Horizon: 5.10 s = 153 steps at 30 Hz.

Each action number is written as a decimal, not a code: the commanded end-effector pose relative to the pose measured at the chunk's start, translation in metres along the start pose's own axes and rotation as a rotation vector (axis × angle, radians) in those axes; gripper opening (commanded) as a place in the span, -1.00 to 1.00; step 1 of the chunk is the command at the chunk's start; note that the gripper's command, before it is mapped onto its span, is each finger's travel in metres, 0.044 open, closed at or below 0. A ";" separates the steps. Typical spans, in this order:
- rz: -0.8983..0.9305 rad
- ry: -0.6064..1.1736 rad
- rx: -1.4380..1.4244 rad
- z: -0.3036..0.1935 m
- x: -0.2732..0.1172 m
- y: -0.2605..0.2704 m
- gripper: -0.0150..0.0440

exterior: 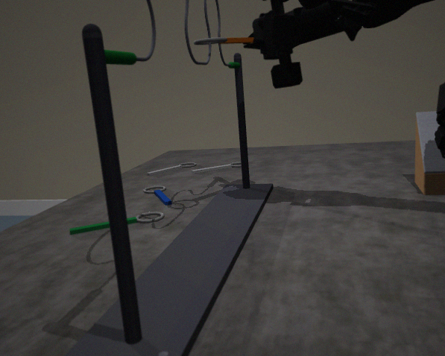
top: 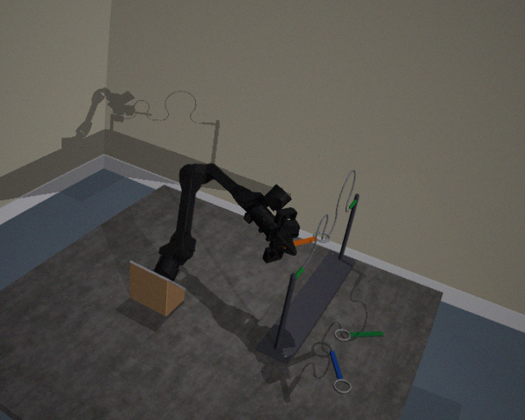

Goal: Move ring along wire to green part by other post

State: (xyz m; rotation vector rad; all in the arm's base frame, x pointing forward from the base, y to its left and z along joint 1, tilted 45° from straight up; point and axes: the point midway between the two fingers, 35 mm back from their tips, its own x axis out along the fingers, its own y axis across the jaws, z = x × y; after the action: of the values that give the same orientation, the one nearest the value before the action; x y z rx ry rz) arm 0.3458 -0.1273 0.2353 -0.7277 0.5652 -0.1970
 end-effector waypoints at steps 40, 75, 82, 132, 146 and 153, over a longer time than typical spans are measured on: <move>-0.138 0.024 -0.218 0.011 -0.013 -0.055 -1.00; 0.064 -0.023 0.140 0.012 -0.010 -0.031 -1.00; 0.142 -0.041 0.280 0.014 -0.009 -0.020 -1.00; 0.702 -0.174 1.271 0.069 -0.033 0.035 -1.00; 0.860 -0.212 1.553 0.090 -0.045 0.035 -1.00; 0.940 -0.231 1.693 0.100 -0.051 0.032 -1.00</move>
State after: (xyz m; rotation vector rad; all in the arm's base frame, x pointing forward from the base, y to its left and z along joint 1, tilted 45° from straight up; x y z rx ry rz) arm 0.3586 -0.0302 0.2934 1.0921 0.3016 0.2827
